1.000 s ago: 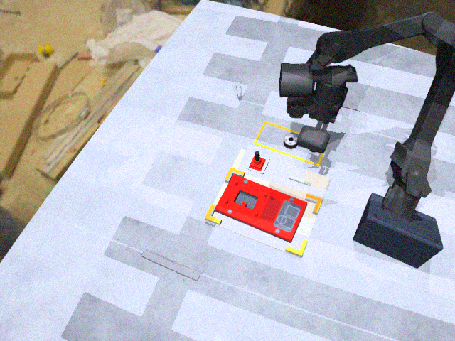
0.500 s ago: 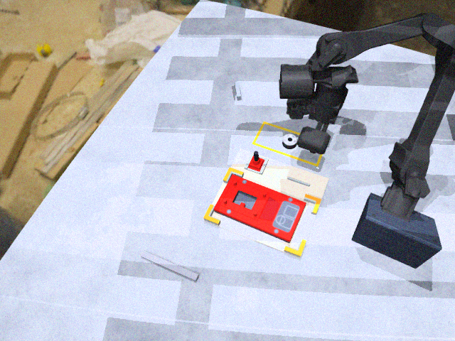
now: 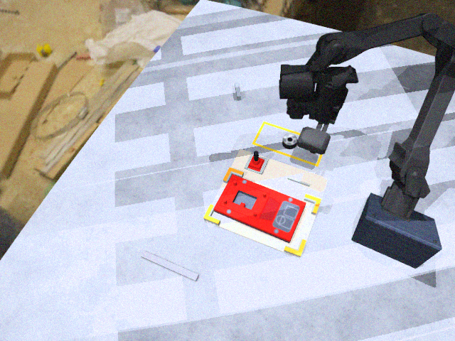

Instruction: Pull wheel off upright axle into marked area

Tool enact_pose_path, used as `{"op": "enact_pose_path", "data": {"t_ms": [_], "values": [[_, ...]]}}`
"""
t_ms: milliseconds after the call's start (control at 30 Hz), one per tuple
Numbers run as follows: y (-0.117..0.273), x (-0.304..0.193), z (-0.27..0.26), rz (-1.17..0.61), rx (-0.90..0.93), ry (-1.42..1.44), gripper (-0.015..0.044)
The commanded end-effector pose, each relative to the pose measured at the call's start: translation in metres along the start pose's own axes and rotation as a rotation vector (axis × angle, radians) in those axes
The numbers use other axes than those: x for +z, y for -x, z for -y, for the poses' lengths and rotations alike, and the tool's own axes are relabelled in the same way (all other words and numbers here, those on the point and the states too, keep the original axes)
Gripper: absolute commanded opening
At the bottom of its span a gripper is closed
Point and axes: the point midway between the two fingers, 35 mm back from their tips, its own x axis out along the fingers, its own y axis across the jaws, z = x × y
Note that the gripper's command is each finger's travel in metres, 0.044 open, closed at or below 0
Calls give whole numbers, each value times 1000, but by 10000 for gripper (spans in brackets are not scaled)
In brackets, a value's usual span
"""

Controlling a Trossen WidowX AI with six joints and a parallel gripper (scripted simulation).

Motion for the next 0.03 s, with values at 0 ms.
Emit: {"op": "enact_pose_path", "data": {"t_ms": [0], "values": [[0,-1,-1,-5,3,-1,440]]}}
